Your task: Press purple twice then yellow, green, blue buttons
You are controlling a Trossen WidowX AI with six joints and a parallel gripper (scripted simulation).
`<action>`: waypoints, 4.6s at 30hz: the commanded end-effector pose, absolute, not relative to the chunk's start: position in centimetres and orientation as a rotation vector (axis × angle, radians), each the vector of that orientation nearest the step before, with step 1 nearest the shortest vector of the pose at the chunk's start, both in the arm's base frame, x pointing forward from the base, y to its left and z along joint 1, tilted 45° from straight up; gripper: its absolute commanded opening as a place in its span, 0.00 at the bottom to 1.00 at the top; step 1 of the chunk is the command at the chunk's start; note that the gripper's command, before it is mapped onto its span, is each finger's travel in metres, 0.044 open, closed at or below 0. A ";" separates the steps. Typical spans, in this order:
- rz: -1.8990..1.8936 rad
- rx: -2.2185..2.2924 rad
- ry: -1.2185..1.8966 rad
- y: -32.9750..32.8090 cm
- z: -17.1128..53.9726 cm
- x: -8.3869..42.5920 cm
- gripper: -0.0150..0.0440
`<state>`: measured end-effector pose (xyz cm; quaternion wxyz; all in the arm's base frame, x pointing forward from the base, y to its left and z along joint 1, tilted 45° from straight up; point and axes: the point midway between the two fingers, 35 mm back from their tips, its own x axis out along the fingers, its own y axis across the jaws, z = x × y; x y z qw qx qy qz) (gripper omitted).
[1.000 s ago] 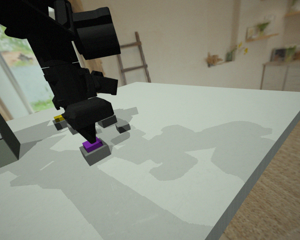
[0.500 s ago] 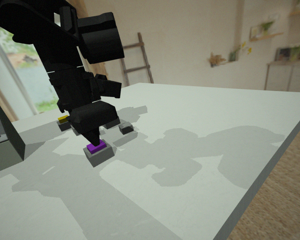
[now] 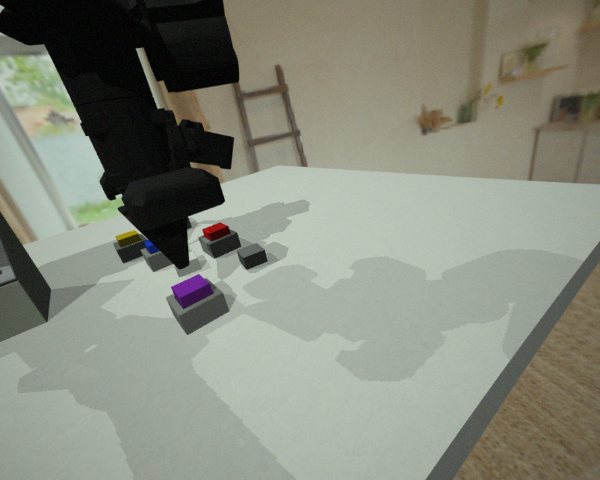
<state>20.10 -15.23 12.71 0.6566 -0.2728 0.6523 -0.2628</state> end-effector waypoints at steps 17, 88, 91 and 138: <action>-0.603 -0.618 1.477 -17.0 11.1 20.1 0.29; -0.589 -0.605 1.482 8.0 -4.3 18.2 0.29; -0.591 -0.607 1.481 5.4 -6.8 18.1 0.29; -0.591 -0.601 1.479 3.1 -9.2 18.2 0.29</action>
